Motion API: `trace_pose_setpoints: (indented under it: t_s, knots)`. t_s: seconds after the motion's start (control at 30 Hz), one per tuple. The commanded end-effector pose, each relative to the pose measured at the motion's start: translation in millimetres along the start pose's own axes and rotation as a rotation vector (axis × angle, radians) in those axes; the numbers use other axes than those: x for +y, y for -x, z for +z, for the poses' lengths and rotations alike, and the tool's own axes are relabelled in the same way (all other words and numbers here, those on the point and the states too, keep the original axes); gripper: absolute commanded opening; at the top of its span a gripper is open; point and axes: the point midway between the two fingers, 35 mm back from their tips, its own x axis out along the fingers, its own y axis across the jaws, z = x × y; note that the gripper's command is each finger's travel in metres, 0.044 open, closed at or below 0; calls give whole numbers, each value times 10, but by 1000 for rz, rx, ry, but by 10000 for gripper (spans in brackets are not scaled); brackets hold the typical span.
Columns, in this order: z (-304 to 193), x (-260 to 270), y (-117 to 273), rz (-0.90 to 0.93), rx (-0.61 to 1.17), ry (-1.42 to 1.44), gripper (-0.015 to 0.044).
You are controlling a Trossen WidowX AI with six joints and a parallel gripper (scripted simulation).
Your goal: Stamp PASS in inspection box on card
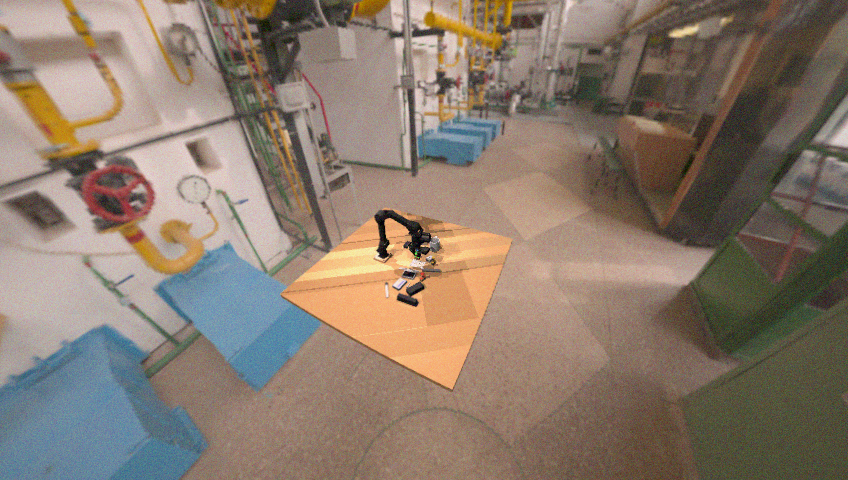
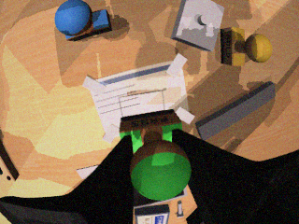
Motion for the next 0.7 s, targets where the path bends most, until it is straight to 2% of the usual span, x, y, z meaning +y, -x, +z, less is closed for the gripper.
trace_pose_setpoints:
  t_s: [0.0,0.67]
  knots:
    - [-5,-3,-33,-1,2,3,0]
    - [-6,-6,-167,-1,1,3,0]
